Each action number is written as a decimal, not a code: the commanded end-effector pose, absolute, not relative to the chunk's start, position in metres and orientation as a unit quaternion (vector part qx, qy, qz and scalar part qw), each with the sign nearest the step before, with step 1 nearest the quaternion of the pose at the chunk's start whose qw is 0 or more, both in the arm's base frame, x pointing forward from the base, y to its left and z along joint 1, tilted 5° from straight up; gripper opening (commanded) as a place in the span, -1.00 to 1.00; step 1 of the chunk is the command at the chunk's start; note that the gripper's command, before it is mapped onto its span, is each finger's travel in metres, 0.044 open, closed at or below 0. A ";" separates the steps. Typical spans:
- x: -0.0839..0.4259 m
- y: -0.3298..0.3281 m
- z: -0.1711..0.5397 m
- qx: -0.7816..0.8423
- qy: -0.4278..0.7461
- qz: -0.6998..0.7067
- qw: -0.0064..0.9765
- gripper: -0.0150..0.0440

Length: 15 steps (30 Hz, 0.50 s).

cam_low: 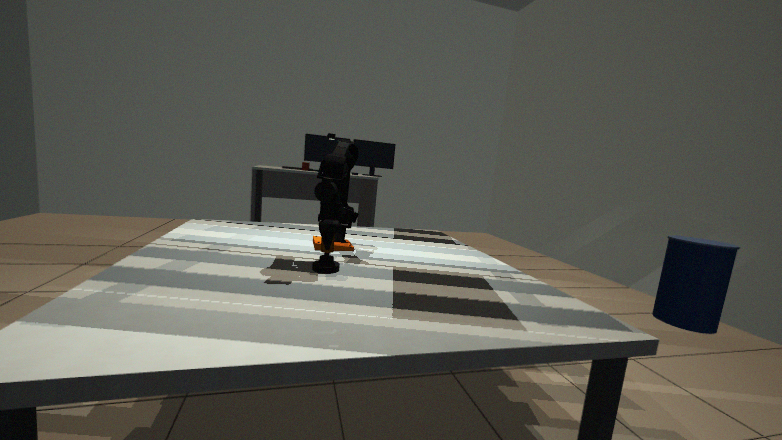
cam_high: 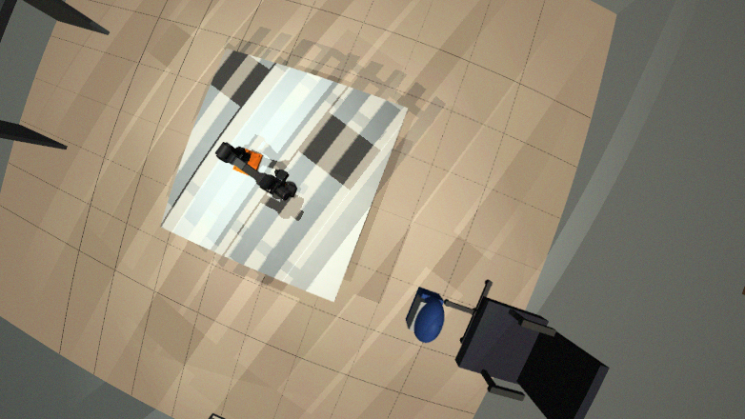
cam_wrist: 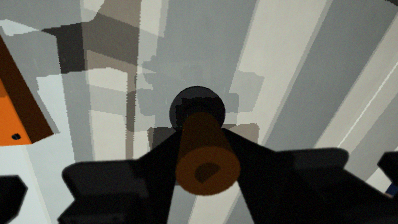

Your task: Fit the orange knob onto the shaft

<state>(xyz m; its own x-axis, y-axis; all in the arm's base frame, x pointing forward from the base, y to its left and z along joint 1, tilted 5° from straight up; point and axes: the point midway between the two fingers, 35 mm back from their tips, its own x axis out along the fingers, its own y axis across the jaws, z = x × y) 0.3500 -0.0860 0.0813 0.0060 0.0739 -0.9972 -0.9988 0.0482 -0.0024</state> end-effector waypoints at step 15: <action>0.345 -0.086 0.088 -0.523 0.440 0.550 0.480 -0.49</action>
